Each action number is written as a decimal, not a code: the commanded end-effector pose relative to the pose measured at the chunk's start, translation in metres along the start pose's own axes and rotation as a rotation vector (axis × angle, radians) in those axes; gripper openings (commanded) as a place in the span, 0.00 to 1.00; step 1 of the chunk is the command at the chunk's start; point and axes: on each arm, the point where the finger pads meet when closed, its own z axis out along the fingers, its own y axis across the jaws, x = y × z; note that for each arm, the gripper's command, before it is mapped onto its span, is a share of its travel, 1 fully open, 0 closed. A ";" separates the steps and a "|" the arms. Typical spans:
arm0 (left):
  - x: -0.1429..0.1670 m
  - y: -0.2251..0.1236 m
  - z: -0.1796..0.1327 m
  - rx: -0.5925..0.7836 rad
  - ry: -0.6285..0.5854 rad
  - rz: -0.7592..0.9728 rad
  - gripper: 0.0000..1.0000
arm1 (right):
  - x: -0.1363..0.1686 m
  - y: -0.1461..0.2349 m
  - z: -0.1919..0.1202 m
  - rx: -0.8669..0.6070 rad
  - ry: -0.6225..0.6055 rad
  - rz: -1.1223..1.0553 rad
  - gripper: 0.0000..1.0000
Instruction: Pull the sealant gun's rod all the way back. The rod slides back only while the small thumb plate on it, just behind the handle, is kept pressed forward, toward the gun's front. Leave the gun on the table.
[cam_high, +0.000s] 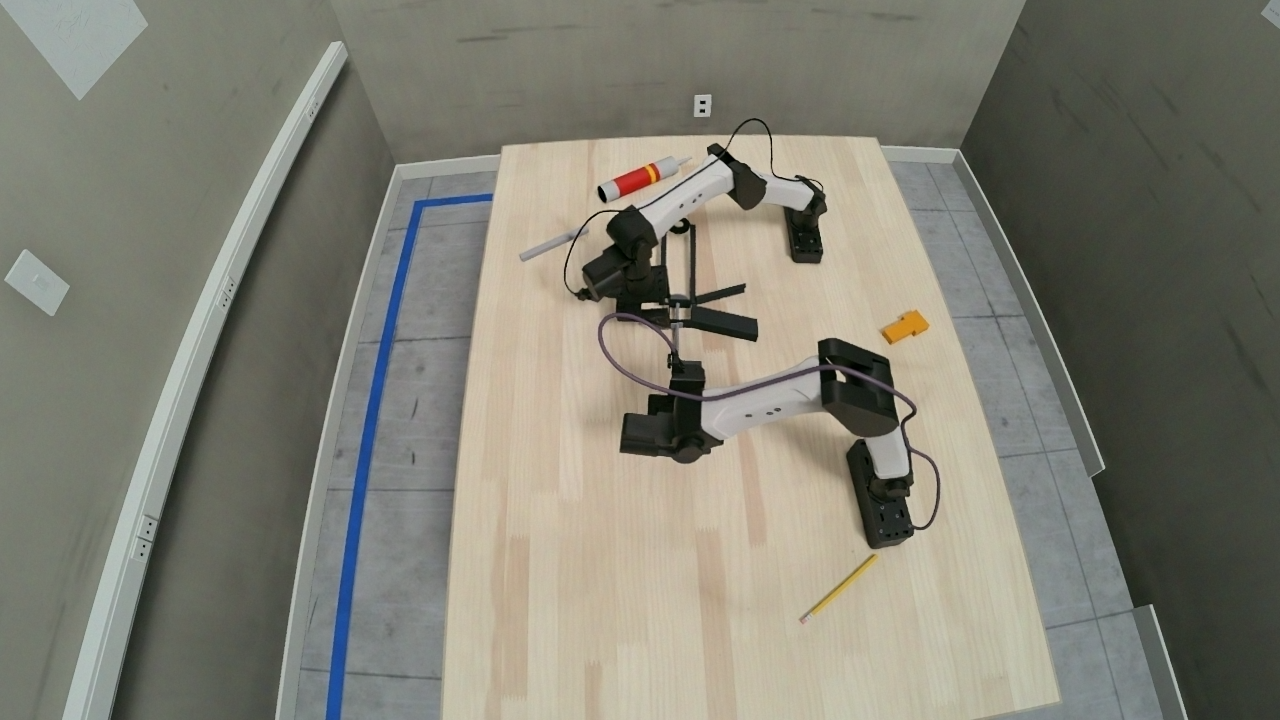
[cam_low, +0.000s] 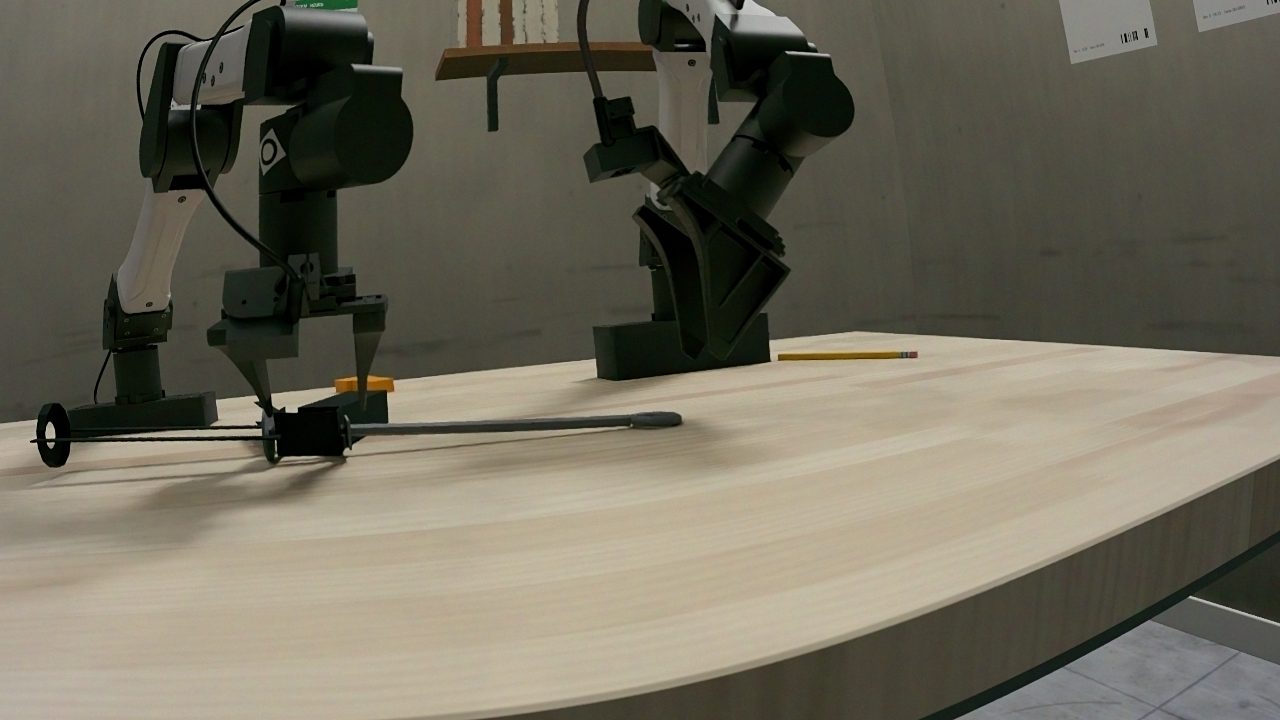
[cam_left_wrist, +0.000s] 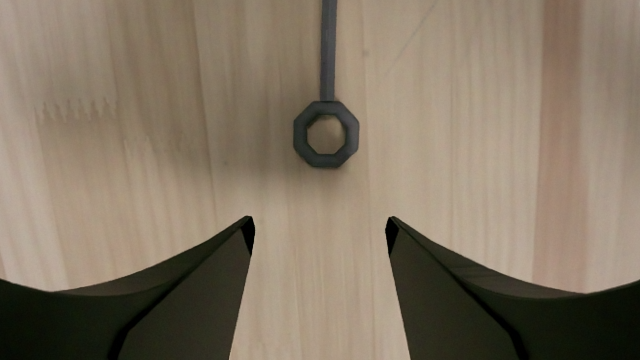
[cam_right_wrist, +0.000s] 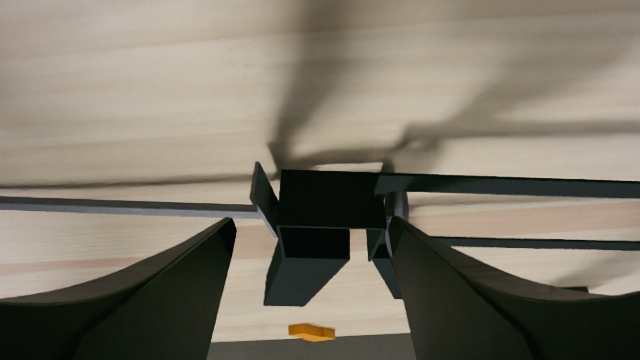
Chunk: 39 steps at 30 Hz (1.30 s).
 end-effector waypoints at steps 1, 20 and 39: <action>0.003 -0.007 0.006 0.039 0.000 -0.017 0.70 | 0.000 -0.008 0.003 0.034 0.032 -0.001 0.82; -0.075 -0.002 -0.024 -0.327 0.078 -0.152 0.70 | -0.011 -0.004 -0.041 -0.033 -0.174 0.144 1.00; -0.220 -0.101 -0.069 -0.686 -0.482 -0.412 0.70 | 0.005 -0.012 -0.034 0.001 -0.151 0.171 1.00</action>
